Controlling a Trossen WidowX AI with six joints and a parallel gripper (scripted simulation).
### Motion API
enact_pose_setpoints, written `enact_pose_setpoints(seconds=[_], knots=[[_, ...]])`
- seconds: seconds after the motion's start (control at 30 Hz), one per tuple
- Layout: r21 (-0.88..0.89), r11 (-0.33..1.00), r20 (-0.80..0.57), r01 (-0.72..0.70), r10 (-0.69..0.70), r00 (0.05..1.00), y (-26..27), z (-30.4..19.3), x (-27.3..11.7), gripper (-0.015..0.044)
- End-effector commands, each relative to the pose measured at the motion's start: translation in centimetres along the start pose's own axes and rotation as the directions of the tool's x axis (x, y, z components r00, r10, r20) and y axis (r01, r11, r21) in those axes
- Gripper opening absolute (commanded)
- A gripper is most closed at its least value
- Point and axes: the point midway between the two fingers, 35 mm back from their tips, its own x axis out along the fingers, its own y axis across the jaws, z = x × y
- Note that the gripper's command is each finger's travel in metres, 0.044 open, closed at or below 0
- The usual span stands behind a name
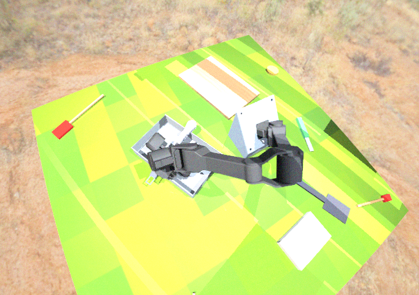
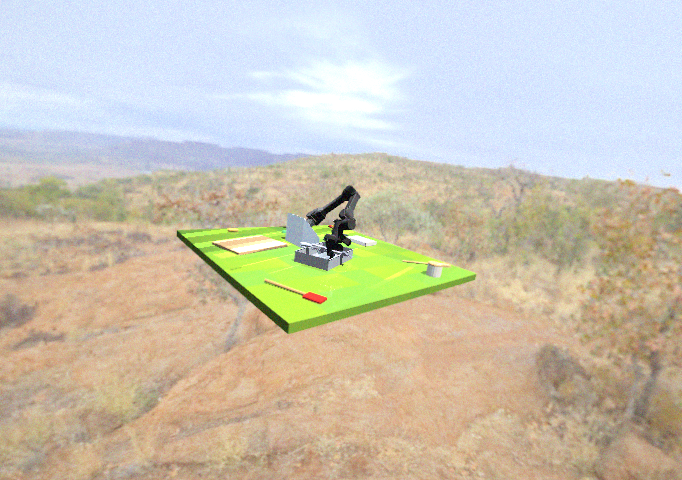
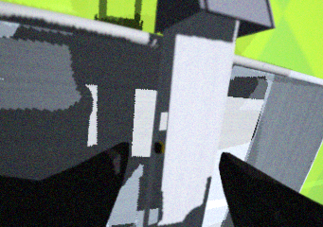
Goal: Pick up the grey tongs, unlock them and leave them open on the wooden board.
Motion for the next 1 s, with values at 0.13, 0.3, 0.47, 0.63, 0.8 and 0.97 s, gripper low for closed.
enact_pose_setpoints(seconds=[0.13,0.3,0.47,0.63,0.8,0.97], knots=[[0.0,1.0,0.001,0.001,-0.001,1.0,0.0,0.0,-0.1,0.0103],[0.0,1.0,0.001,0.001,-0.001,1.0,0.0,0.0,-0.1,0.005],[0.0,1.0,0.001,0.001,-0.001,1.0,0.0,0.0,-0.1,-0.0023],[0.001,1.0,0.0,0.002,-0.002,1.0,-0.5,0.1,-0.8,-0.015],[0.005,1.0,-0.003,0.009,-0.008,1.0,-3.4,0.1,-5.7,-0.015],[0.007,1.0,-0.004,0.01,-0.01,1.0,-3.9,0.0,-6.8,-0.015]])
